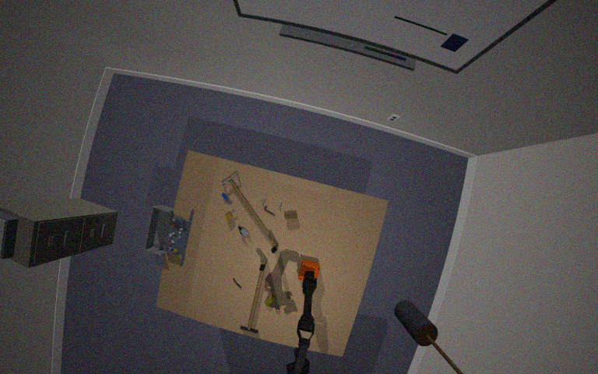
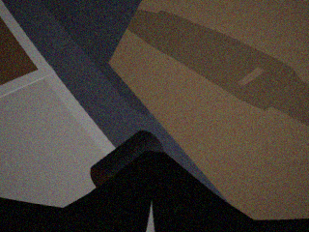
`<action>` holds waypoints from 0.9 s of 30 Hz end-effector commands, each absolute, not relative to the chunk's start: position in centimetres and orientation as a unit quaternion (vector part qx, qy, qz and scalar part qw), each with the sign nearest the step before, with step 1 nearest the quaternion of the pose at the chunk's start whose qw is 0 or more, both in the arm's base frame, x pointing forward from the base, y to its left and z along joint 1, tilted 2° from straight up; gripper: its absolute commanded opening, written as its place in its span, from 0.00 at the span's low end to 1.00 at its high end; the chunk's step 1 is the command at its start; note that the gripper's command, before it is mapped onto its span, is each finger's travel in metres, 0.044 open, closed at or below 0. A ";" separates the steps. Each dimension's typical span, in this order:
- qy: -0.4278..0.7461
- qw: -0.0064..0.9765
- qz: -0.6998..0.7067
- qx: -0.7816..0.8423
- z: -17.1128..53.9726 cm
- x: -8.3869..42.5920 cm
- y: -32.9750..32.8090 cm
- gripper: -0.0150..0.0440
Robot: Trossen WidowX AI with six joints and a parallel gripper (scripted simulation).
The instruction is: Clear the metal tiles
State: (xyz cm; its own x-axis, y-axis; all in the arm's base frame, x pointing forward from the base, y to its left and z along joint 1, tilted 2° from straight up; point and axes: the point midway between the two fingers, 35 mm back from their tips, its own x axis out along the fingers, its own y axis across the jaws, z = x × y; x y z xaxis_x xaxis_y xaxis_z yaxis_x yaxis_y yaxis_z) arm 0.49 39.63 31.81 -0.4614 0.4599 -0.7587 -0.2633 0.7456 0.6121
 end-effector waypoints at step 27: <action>0.779 0.586 0.093 0.205 27.0 12.4 39.1 0.25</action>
State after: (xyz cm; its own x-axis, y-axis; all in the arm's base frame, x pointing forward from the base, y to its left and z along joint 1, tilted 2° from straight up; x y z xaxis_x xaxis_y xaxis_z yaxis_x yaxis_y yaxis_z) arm 11.00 39.38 27.61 -0.2558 0.4403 -0.8607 0.1480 0.8976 0.4152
